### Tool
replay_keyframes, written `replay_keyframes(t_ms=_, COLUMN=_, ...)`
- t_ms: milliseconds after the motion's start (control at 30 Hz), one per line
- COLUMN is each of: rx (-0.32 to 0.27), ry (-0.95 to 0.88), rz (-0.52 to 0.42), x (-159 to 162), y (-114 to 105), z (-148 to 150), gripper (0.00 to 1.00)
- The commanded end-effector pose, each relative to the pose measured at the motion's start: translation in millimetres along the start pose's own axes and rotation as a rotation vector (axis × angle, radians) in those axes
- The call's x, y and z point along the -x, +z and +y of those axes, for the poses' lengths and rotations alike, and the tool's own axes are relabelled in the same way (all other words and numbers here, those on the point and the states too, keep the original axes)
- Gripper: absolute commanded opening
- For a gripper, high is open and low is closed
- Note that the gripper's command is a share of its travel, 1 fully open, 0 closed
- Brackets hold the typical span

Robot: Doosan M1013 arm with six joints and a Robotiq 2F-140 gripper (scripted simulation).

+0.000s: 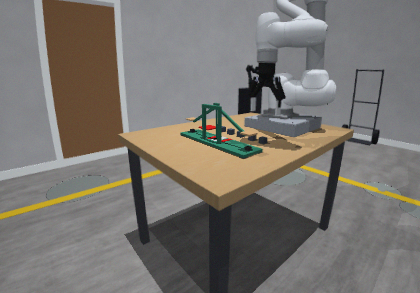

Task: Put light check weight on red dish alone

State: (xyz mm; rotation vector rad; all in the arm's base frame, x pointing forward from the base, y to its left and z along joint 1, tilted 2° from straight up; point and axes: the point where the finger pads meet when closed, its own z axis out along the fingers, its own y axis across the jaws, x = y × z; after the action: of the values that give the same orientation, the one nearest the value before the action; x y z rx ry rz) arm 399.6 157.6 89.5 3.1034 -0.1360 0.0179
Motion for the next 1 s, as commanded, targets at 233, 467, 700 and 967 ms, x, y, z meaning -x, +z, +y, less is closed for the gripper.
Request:
replay_keyframes(t_ms=233, rx=0.000, ry=0.109, rz=0.000, x=-0.1, y=2.4, z=0.0, gripper=1.00)
replay_keyframes(t_ms=467, rx=-0.004, ry=0.568, rz=-0.003, x=-0.7, y=15.0, z=0.1, gripper=1.00)
replay_keyframes(t_ms=700, rx=-0.019, ry=0.919, rz=-0.016, x=-0.9, y=27.9, z=0.3, gripper=1.00)
replay_keyframes(t_ms=967, rx=-0.019, ry=1.400, rz=-0.020, x=-0.9, y=34.3, z=0.4, gripper=1.00)
